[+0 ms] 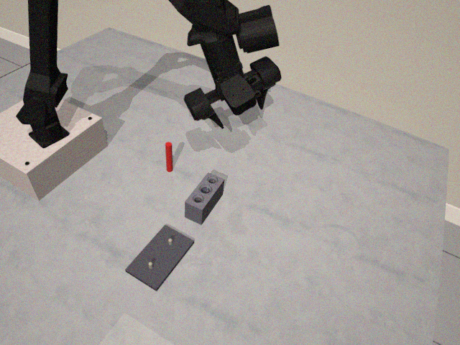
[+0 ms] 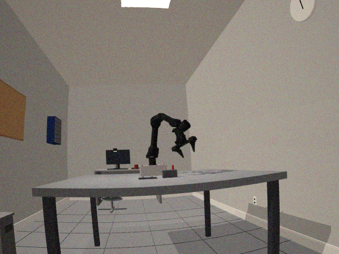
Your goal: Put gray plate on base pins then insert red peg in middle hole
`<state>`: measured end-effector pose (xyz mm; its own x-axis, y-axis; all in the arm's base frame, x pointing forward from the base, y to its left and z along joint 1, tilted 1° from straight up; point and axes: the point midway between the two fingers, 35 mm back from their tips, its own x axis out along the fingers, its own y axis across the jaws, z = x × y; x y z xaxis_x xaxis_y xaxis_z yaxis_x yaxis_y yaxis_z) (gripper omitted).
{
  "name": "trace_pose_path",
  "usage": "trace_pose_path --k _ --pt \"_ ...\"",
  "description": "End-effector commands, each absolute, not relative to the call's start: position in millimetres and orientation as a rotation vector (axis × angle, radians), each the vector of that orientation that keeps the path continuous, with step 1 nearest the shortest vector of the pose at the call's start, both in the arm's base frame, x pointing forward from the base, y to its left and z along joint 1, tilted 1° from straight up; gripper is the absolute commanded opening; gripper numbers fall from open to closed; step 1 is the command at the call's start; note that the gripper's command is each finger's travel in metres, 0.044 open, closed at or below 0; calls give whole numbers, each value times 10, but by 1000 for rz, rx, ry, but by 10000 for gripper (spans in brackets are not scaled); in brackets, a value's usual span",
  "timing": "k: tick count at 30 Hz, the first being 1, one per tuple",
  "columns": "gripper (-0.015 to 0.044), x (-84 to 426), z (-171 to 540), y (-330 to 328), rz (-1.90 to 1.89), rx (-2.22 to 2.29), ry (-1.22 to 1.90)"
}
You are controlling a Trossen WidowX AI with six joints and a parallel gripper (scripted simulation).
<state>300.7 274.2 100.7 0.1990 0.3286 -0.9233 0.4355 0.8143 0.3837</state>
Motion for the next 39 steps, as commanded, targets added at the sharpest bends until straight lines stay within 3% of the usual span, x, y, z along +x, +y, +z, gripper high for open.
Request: trace_pose_path --k 1,7,17,23,39 --pt "440 3237 981 2020 -606 893 1373" --pt "440 3346 1029 1438 -1023 1049 1279" --pt "440 3346 1029 1438 -1023 1049 1279" --pt "440 3359 404 1457 -1023 1049 1279" --pt "440 3366 182 1455 -1021 1047 1279"
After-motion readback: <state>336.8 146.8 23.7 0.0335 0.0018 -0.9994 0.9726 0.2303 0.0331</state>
